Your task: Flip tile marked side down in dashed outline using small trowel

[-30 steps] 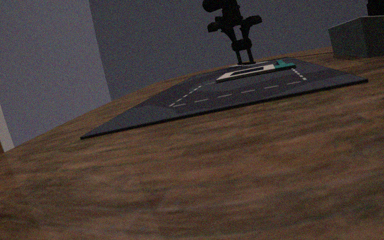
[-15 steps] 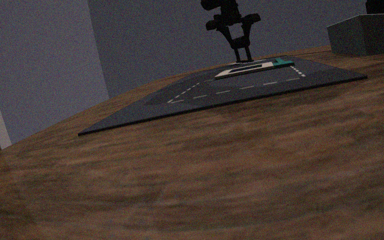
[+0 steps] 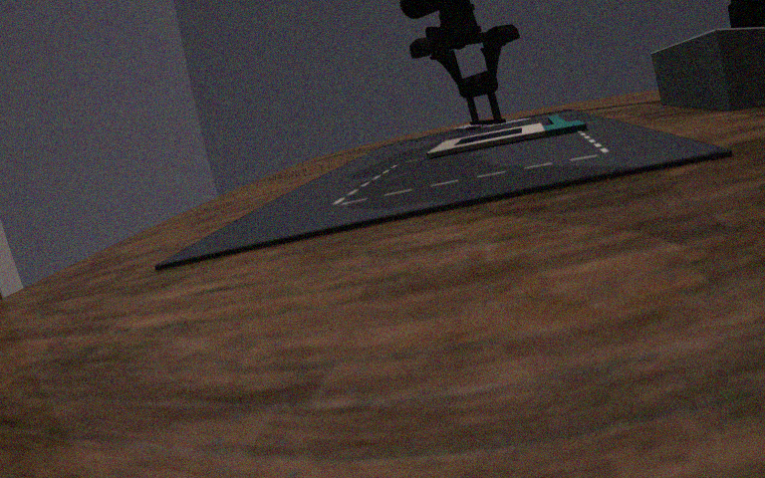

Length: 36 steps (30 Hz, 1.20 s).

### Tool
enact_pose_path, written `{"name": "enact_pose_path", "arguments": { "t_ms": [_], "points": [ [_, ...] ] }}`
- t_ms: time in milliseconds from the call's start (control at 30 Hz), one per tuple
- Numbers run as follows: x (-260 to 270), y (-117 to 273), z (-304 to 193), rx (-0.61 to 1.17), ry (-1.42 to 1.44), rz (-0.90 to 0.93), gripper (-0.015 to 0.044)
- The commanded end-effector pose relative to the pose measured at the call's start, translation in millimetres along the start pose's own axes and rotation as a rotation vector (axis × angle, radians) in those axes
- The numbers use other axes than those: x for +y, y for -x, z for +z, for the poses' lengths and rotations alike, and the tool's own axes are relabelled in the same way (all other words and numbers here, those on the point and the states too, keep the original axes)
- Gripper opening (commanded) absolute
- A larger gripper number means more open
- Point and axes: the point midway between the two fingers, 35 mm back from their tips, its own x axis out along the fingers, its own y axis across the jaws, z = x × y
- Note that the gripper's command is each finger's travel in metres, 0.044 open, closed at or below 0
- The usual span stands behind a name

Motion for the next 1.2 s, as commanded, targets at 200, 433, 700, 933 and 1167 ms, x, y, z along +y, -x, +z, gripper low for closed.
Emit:
{"name": "enact_pose_path", "arguments": {
  "t_ms": [200, 433, 700, 933, 1167],
  "points": [
    [-1.2, 37.6, -2.5, -0.039, -0.004, 0.027, 0.027],
    [-1.3, 37.6, -2.4, -0.041, 0.151, 0.025, 0.027],
    [-1.4, 37.6, -2.1, -0.044, 0.429, 0.023, 0.027],
    [-1.5, 37.6, -1.9, -0.047, 0.672, 0.02, 0.027],
    [-1.7, 37.6, -1.7, -0.05, 0.915, 0.017, 0.027]
  ]
}}
